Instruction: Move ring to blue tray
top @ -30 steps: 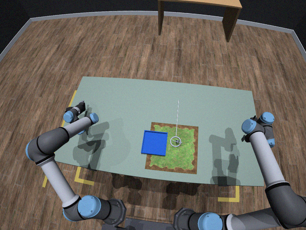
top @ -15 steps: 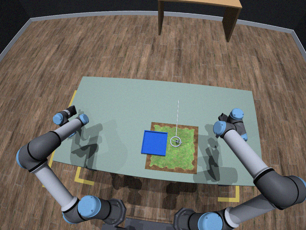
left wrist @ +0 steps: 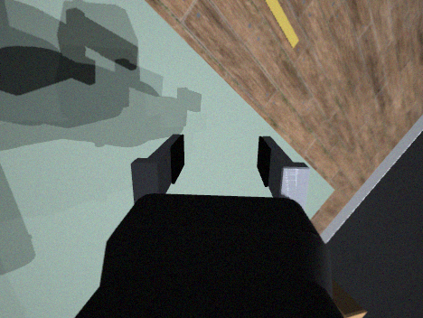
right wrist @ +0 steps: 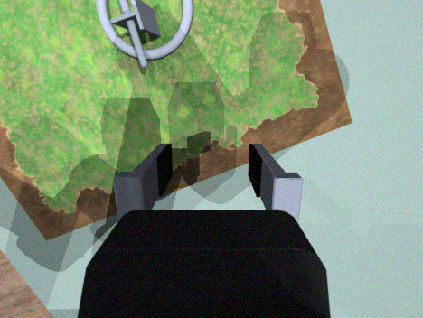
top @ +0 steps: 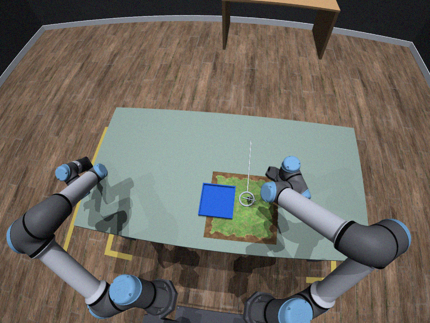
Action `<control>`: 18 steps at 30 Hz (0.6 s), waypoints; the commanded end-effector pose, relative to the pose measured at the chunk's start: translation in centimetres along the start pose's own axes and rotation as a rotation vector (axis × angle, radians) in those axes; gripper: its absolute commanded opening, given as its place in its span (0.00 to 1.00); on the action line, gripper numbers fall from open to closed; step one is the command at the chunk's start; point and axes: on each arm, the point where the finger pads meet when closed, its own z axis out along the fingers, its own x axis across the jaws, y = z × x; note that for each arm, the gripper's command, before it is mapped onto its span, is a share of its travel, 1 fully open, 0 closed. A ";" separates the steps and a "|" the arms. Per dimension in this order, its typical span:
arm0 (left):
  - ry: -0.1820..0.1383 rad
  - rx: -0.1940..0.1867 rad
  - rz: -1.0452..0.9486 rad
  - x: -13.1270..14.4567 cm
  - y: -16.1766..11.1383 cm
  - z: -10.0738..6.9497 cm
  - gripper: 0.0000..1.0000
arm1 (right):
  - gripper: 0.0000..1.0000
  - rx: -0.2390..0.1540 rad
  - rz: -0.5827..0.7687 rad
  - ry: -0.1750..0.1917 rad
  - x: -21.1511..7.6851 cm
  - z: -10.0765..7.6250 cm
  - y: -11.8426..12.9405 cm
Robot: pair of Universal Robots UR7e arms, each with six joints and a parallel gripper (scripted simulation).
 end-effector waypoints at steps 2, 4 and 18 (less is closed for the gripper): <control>-0.051 0.030 -0.156 -1.2 -3.7 -3.3 1.00 | 1.00 0.031 -0.198 0.025 -4.3 1.9 -7.3; -0.067 0.053 -0.245 -1.7 -5.7 -5.4 1.00 | 1.00 0.032 -0.234 0.027 -6.0 2.5 -9.4; -0.112 0.138 -0.545 -4.4 -11.7 -12.6 1.00 | 1.00 0.037 -0.262 0.033 -6.5 2.5 -10.3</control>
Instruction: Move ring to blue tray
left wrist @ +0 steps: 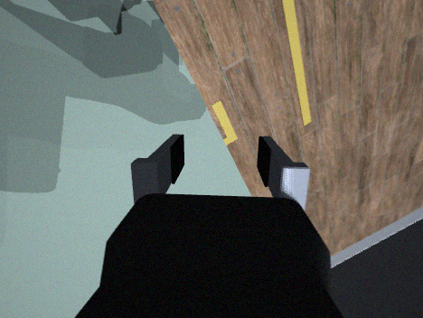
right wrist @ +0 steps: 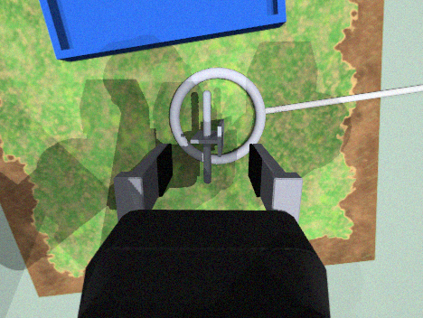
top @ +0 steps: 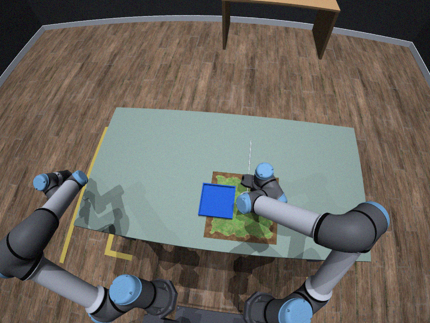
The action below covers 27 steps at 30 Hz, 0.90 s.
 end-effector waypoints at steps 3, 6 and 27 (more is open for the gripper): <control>-0.045 0.063 -0.228 -1.1 -5.2 -4.9 1.00 | 1.00 0.008 -0.004 0.009 0.3 -0.2 -0.5; -0.051 0.082 -0.293 -1.5 -6.6 -6.4 1.00 | 1.00 0.008 -0.004 0.008 0.3 -0.2 -0.5; -0.063 0.233 -0.796 -6.0 -15.4 -18.0 1.00 | 1.00 0.007 -0.003 0.008 0.3 -0.2 -0.5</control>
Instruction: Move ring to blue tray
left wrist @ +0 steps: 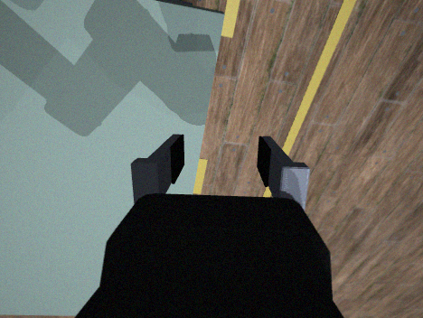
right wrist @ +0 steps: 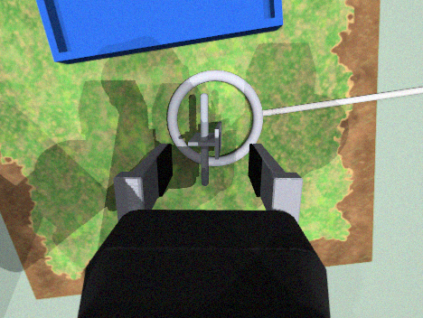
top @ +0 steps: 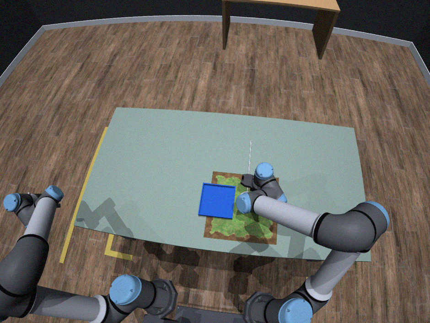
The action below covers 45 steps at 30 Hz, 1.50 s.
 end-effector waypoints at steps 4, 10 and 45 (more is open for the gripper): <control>-0.009 0.080 -0.268 -0.4 -6.2 -5.1 1.00 | 1.00 0.004 -0.003 0.004 0.1 -0.2 -0.3; -0.001 0.119 -0.415 -0.9 -9.2 -7.9 1.00 | 1.00 0.004 -0.003 0.004 0.1 -0.2 -0.3; 0.111 0.315 -1.234 -9.0 -23.6 -22.0 1.00 | 1.00 0.004 -0.003 0.004 0.1 -0.2 -0.3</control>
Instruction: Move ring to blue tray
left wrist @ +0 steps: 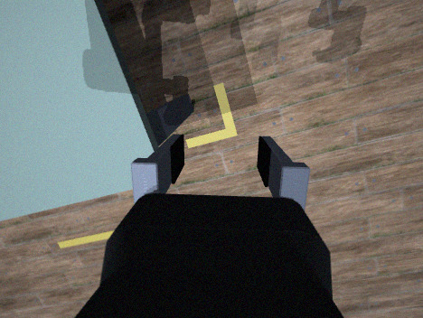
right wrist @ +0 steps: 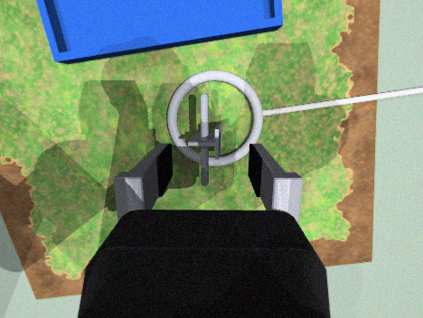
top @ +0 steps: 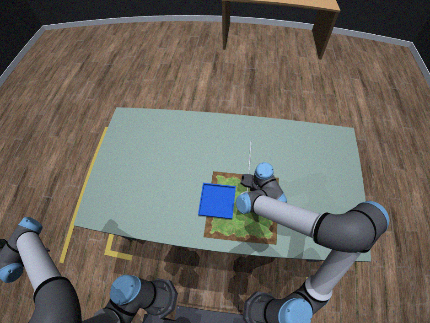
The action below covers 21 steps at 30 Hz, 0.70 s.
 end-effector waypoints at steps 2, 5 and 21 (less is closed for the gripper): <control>0.028 0.042 -0.179 1.8 -4.0 -1.7 1.00 | 1.00 0.004 -0.003 0.004 0.1 -0.2 -0.3; 0.036 0.050 -0.229 2.2 -5.1 -2.2 1.00 | 1.00 0.004 -0.003 0.004 0.1 -0.2 -0.3; 0.049 0.061 -0.302 2.7 -6.6 -2.8 1.00 | 1.00 0.004 -0.003 0.004 0.1 -0.2 -0.3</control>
